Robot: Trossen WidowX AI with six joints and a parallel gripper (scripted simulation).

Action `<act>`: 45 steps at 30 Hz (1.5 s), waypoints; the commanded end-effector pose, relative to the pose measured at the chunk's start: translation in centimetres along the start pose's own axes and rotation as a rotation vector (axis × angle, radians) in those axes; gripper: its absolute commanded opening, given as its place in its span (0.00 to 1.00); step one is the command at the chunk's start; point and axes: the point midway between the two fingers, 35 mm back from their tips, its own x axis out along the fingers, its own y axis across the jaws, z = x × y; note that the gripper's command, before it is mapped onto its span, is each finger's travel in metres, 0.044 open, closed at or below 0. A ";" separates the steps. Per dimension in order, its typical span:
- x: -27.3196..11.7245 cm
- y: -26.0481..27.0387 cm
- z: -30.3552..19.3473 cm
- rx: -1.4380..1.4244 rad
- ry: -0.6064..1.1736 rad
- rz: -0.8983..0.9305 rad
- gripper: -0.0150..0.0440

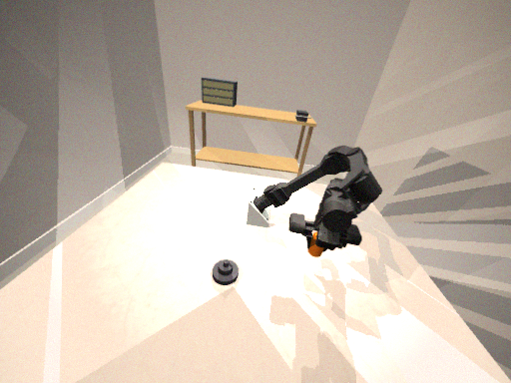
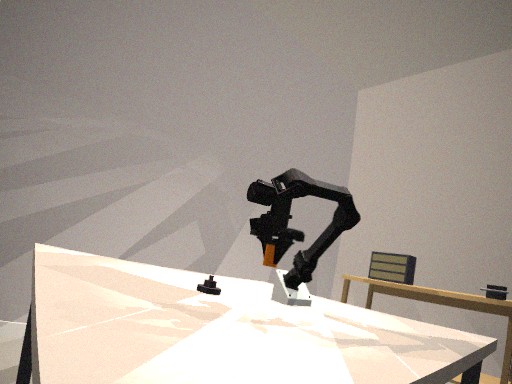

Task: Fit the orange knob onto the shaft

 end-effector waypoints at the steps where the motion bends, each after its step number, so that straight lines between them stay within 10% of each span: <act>1: 0.1 -1.1 0.6 -0.003 -0.005 -0.009 0.25; 45: 2.1 -13.7 4.8 -0.014 -0.010 -0.033 0.25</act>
